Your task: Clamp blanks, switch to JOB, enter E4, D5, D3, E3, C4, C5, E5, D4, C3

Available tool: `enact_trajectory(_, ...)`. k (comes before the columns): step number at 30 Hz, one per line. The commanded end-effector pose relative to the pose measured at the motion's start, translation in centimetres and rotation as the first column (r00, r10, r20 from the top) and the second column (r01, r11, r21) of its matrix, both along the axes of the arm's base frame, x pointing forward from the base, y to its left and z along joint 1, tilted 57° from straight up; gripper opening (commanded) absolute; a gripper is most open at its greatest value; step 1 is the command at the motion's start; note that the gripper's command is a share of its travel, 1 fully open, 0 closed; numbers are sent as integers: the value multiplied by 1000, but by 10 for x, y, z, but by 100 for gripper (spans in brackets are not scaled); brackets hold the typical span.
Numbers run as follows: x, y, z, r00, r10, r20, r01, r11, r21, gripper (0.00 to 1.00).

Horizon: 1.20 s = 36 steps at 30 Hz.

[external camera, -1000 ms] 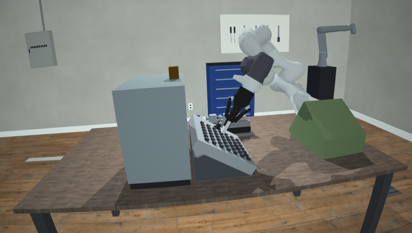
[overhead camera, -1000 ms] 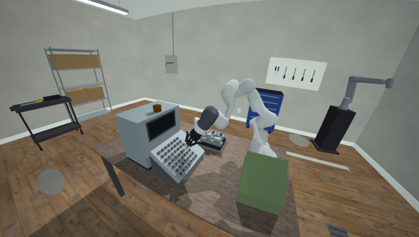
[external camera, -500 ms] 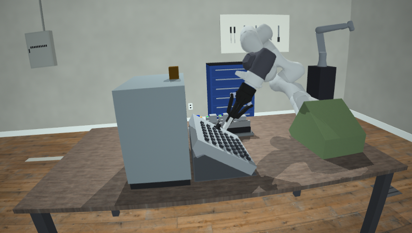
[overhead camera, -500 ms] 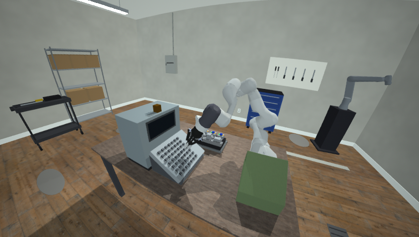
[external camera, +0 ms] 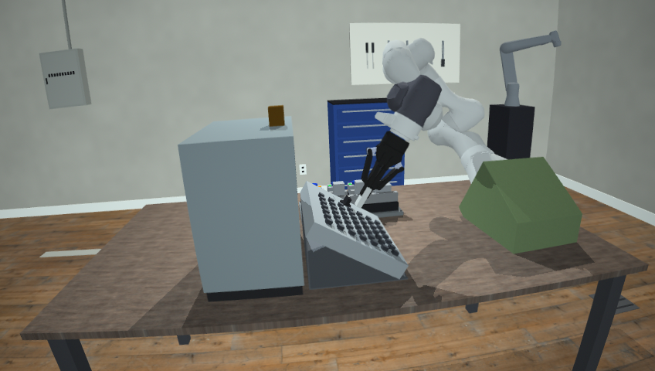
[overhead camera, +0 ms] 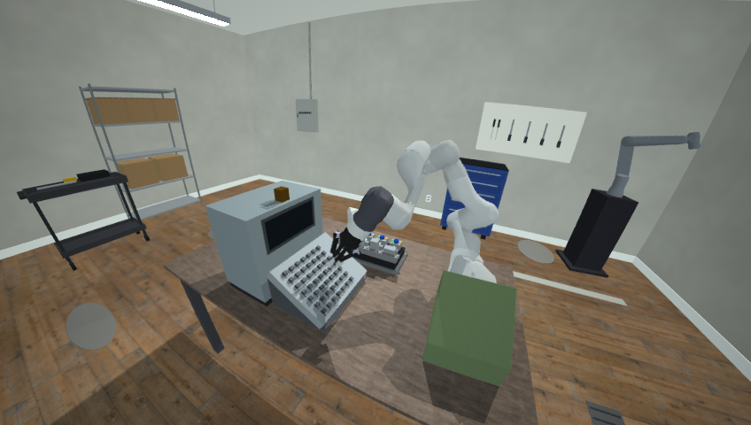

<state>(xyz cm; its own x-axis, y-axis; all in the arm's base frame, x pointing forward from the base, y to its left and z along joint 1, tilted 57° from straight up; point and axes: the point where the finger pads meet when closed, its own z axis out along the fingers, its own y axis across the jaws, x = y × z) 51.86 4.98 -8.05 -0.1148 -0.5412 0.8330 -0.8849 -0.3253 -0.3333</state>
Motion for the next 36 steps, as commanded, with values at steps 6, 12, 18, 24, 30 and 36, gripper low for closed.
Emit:
enact_trajectory(6, 1, 25, -39, 1000, -2, -6, 2, 1000, -6, 0)
enact_trajectory(12, 1, 25, -41, 1000, -2, -6, 2, 1000, -6, 0)
enact_trajectory(18, 4, 20, -43, 1000, -2, -6, 2, 1000, -6, 0)
enact_trajectory(24, 7, 15, -46, 1000, -2, -6, 2, 1000, -6, 0)
enact_trajectory(30, 10, 9, -49, 1000, -2, -6, 2, 1000, -6, 0)
enact_trajectory(36, 11, 8, -50, 1000, -2, -6, 2, 1000, -6, 0)
